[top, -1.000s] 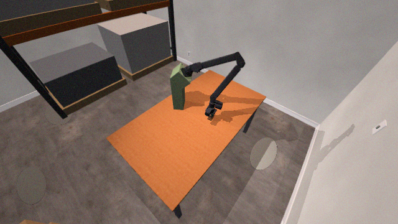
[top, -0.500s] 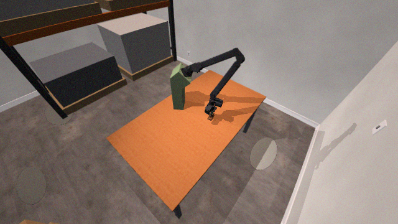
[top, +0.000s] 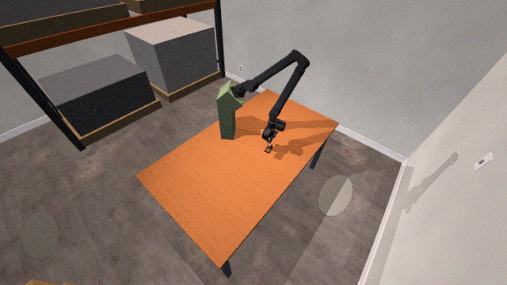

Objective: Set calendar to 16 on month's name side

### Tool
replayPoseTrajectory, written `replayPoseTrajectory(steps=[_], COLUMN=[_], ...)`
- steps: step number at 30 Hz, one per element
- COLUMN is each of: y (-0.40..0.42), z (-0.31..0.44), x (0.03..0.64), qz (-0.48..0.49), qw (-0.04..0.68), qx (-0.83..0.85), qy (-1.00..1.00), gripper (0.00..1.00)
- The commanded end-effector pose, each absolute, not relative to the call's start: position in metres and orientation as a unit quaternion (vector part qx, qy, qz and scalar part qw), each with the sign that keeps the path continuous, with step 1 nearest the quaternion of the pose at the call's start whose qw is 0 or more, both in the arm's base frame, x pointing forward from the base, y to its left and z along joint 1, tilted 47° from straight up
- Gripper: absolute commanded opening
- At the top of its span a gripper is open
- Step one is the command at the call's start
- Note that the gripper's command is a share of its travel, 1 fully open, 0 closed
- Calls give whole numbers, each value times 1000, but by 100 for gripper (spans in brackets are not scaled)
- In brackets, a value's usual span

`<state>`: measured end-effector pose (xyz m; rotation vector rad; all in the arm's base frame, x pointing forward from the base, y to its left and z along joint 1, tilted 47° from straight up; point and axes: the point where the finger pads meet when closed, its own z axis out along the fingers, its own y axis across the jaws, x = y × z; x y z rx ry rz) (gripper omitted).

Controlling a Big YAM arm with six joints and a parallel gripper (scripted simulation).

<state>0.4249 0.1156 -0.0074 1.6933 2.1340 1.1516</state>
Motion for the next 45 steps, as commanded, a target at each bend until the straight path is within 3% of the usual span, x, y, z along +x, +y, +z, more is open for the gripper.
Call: replayPoseTrajectory(steps=[1, 15, 45], y=[109, 102, 38], z=[-16, -16, -47], x=[421, 429, 454], qz=[378, 376, 285], qw=[91, 108, 262], qx=[572, 545, 151], qy=[722, 742, 910], gripper=[28, 28, 28])
